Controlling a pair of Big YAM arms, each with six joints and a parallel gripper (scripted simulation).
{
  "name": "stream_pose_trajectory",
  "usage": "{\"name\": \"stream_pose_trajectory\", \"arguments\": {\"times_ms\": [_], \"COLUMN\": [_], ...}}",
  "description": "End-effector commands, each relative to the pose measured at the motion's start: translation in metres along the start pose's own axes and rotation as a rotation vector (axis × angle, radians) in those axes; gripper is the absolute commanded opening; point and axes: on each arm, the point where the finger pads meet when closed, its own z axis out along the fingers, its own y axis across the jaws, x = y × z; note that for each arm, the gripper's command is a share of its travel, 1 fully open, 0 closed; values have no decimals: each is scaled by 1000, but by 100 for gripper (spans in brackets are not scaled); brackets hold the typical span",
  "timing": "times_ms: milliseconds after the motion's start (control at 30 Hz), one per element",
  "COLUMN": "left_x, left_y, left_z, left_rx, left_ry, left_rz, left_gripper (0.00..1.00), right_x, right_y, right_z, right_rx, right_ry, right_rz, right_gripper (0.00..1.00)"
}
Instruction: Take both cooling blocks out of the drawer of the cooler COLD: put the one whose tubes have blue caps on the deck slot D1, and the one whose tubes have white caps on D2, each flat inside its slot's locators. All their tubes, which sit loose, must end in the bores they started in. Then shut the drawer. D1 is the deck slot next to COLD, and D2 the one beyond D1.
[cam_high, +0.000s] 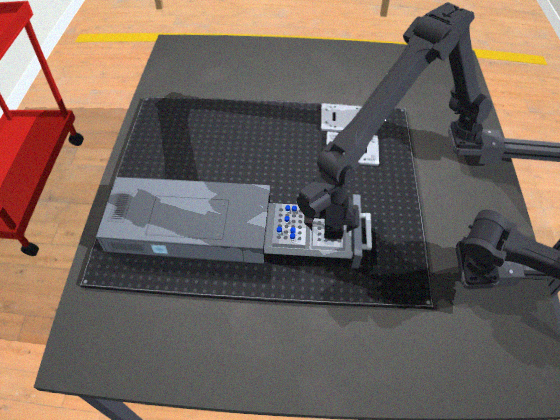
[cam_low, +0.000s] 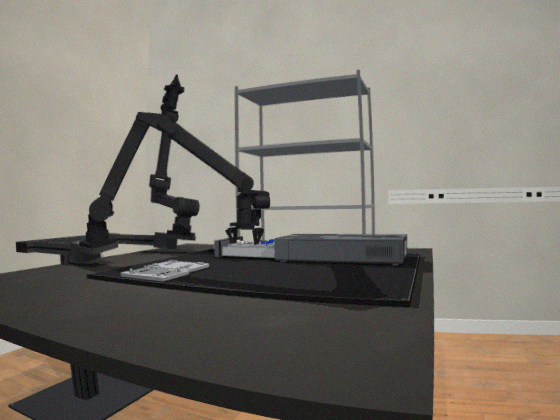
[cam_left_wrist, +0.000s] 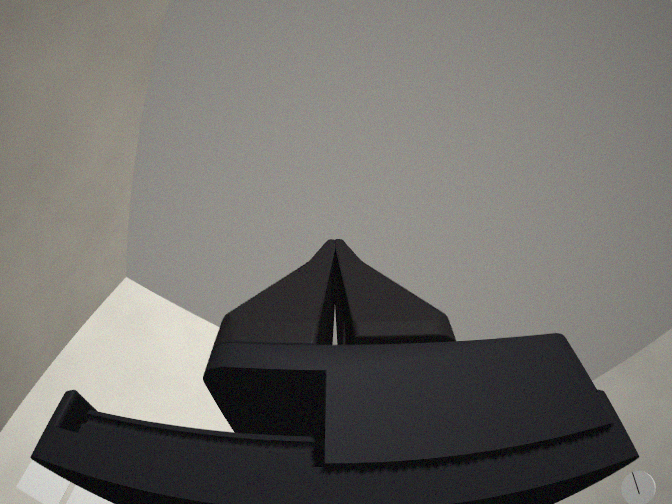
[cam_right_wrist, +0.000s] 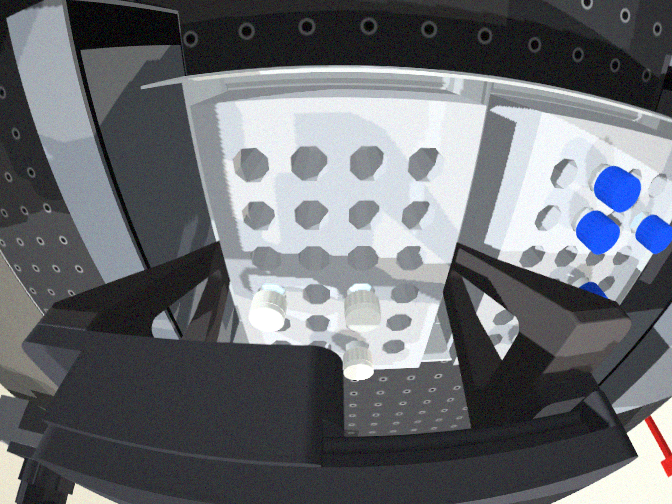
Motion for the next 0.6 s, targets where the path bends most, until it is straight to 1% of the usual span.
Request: {"name": "stream_pose_trajectory", "arguments": {"times_ms": [0, 133, 567], "left_x": [23, 23, 23], "left_y": [-2, -2, -2], "left_z": [8, 8, 8], "left_rx": [1, 1, 1], "left_ry": [34, 34, 34], "left_rz": [8, 8, 8], "left_gripper": [0, 0, 0], "right_x": [-10, -13, -9], "right_y": [-12, -22, -19], "right_z": [3, -4, 0], "right_rx": [46, 30, 25], "right_ry": [-39, -25, -21], "right_rz": [-1, 0, -1], "right_gripper": [100, 100, 100]}}
